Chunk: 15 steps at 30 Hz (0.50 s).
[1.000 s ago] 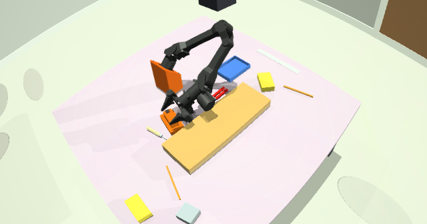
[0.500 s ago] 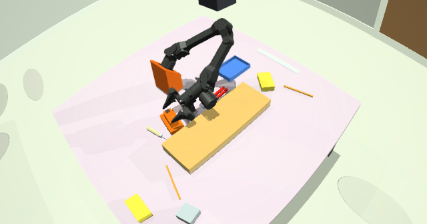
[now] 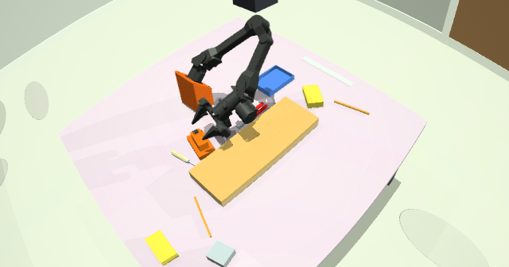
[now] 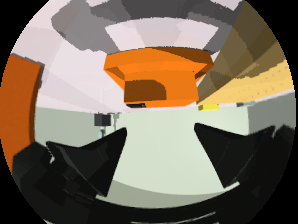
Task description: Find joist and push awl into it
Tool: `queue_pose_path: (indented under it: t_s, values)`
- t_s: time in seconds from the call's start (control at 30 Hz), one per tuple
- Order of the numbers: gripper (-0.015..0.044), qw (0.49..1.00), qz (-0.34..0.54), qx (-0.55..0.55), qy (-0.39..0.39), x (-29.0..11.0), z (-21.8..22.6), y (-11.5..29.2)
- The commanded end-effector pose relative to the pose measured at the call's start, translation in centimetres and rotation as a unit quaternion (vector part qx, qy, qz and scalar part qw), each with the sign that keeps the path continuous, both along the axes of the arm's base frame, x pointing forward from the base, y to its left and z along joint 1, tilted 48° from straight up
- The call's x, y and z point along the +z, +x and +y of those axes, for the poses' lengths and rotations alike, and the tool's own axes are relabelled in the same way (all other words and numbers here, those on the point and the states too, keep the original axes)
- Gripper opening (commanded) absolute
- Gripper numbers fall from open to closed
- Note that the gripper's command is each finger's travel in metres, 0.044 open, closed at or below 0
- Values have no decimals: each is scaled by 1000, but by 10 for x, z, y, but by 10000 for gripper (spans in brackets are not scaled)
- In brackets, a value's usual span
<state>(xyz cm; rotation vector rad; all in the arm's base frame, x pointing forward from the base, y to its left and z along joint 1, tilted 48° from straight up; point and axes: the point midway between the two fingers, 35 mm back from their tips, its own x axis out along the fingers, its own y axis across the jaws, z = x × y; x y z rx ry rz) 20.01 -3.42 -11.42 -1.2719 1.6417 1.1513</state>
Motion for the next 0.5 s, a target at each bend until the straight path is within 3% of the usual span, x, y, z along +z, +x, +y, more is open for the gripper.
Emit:
queue_pose_path:
  t_s: [0.0,0.23,0.33,0.47]
  values:
    - [440,1000,-5,-2,-4,24,-29,4]
    - [440,1000,-7,-17,-2,30,-41,2]
    - [440,986,-15,-157,54,15,-40,-9]
    - [440,905,-19,-398,146,-5,-33,-20]
